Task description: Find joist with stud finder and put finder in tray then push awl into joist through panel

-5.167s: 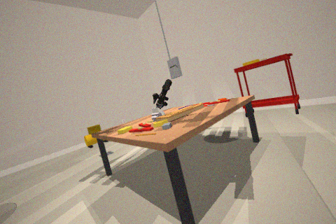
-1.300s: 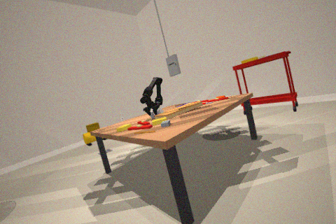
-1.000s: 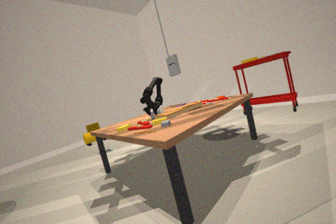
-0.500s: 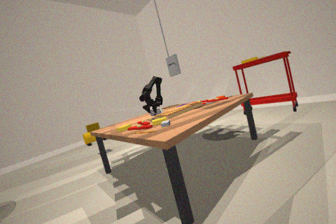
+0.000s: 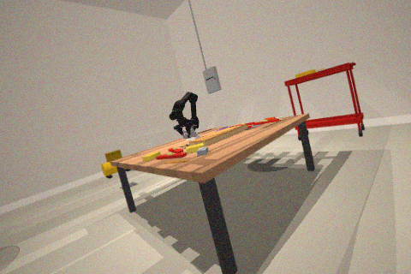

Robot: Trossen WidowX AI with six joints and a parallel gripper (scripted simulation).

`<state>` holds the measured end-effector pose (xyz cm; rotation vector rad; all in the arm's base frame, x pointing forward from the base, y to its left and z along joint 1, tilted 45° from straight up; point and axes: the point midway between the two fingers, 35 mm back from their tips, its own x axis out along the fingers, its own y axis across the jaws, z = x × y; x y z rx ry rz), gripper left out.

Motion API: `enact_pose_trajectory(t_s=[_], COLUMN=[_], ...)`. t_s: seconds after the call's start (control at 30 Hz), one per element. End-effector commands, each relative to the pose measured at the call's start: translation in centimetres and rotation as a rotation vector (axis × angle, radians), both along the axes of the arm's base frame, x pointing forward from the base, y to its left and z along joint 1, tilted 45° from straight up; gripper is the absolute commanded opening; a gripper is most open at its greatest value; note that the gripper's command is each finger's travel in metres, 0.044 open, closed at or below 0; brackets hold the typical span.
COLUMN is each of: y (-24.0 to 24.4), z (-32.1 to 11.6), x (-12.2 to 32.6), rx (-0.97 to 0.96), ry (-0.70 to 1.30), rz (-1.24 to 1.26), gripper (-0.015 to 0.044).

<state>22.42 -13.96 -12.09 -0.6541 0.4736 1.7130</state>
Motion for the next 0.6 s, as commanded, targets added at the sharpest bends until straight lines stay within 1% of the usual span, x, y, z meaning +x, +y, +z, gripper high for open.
enact_pose_trajectory(t_s=[0.0, 0.57], y=[-0.49, -0.21], z=[0.36, 0.34], x=[0.13, 0.07], rx=[-0.007, -0.066], ry=[-0.007, -0.018], rz=[0.002, 0.001], gripper=[0.0, 0.0])
